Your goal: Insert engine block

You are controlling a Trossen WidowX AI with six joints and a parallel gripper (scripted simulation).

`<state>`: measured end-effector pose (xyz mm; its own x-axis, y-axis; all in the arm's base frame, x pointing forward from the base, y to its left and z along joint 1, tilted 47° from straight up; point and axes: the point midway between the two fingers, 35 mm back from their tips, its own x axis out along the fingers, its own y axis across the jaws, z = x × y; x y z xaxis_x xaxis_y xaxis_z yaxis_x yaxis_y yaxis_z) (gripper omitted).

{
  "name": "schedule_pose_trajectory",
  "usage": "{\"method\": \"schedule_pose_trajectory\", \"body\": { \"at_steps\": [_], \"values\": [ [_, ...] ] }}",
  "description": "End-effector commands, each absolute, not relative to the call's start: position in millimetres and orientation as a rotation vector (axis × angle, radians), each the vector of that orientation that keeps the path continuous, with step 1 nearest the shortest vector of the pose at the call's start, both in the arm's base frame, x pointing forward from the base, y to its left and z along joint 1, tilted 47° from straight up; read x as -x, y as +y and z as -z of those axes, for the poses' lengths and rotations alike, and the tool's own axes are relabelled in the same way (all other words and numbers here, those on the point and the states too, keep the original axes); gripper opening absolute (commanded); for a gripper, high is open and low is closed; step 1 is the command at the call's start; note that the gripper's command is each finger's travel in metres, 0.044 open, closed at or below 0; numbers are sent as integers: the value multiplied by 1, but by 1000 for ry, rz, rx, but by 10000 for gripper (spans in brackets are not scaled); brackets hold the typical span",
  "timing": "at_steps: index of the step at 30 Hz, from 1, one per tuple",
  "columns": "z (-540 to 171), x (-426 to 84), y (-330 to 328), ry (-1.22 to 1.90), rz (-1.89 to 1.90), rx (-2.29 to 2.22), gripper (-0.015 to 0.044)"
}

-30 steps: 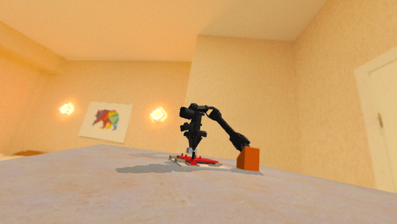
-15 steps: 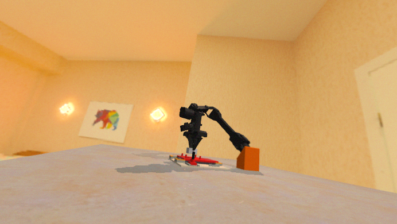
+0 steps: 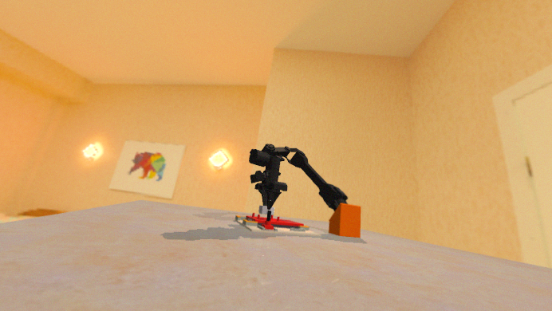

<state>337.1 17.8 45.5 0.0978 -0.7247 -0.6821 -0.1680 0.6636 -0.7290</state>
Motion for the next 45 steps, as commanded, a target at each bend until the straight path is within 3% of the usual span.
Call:
{"method": "schedule_pose_trajectory", "body": {
  "at_steps": [1, 45],
  "values": [
    [-45, -337, 17, 1442, 487, 796, 160],
    [-40, -338, 12, 1447, 476, 809, 160]
  ]
}}
